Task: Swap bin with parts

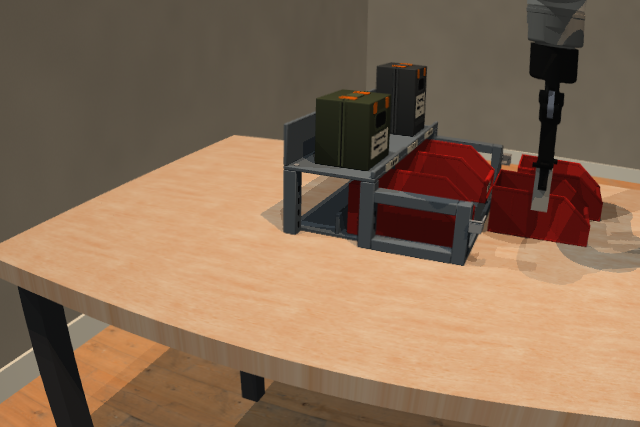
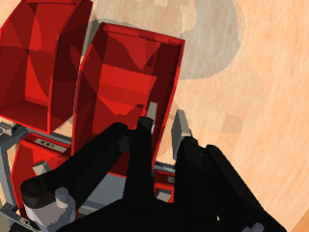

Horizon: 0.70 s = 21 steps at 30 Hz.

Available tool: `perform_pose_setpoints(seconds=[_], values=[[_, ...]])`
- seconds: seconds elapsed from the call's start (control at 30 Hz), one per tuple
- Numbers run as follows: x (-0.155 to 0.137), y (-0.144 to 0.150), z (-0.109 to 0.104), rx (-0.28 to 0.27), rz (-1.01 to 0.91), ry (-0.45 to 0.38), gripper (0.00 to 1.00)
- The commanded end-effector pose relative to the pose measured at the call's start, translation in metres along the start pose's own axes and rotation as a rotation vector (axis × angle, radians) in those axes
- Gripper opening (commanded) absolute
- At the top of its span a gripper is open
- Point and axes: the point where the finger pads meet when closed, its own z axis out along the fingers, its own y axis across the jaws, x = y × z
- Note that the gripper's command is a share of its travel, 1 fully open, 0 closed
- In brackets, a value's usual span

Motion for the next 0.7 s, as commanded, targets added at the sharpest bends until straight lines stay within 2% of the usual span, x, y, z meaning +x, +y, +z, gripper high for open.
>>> perform_pose_setpoints(seconds=[0.0, 0.67], values=[[0.0000, 0.0000, 0.0028, 0.000, 0.000, 0.000, 0.24], [0.0000, 0.0000, 0.0093, 0.000, 0.000, 0.000, 0.24]])
